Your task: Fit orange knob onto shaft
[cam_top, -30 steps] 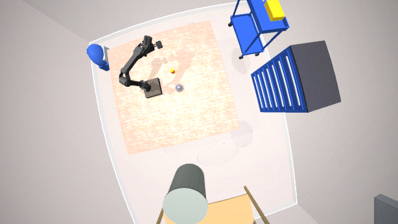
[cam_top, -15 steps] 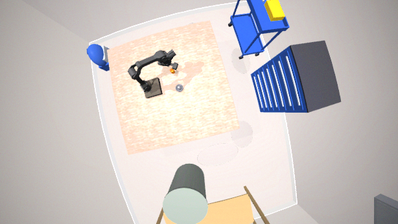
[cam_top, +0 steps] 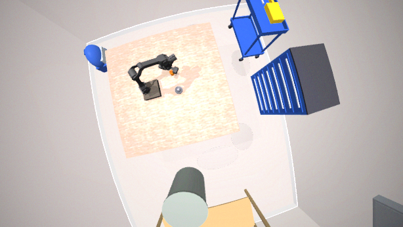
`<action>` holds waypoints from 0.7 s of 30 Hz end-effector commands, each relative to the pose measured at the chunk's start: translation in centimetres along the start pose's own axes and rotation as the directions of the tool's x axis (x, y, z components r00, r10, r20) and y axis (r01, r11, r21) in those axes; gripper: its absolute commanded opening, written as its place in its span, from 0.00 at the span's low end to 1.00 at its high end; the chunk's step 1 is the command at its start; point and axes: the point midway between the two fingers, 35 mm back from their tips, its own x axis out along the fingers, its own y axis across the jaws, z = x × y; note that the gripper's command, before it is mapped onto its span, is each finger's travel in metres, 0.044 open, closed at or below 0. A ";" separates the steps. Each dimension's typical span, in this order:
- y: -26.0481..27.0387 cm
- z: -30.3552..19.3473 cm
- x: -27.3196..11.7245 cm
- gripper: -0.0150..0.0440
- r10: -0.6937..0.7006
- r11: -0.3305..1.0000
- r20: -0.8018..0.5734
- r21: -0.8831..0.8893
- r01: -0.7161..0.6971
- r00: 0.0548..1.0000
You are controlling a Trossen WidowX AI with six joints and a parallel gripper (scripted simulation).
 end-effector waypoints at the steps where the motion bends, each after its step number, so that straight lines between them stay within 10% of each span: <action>1: 0.0 0.1 1.2 1.00 -0.005 1.000 0.001 0.006 0.005 1.000; 21: 0.0 0.3 4.1 1.00 -0.005 1.000 0.001 0.006 0.005 1.000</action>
